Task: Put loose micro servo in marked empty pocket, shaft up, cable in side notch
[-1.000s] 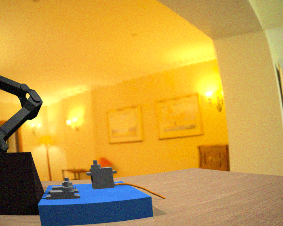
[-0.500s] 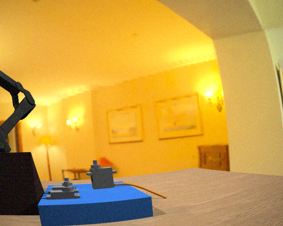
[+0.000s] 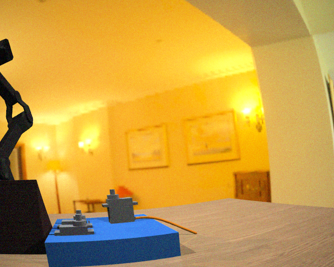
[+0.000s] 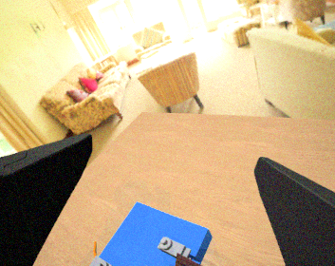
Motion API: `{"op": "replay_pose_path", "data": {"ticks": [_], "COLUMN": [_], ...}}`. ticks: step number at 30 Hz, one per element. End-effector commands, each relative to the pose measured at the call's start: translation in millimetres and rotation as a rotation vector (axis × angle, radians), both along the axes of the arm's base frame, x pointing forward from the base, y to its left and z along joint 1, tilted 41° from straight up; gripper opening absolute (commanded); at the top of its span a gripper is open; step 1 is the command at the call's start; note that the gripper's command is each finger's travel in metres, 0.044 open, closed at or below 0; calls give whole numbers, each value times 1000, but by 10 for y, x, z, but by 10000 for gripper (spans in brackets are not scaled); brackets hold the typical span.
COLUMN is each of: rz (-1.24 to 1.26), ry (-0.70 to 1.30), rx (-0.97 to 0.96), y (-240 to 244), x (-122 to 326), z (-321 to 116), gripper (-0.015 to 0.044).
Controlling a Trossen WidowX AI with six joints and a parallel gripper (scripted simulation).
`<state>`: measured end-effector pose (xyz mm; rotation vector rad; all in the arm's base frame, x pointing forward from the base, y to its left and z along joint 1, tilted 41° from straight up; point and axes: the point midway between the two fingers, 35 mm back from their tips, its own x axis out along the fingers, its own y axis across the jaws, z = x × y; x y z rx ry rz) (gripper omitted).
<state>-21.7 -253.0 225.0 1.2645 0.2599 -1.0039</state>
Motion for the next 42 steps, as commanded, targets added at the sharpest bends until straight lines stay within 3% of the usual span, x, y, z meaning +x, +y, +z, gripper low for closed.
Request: {"op": "replay_pose_path", "data": {"ticks": [1,21,42], "rz": [13,12,-123], "ry": [-40,-160,-83], "rx": [92,511,1028], "y": [-65,-100,235], "x": [176,1046,2067], "z": [-70,-308,-623], "gripper": [440,440,440]}}
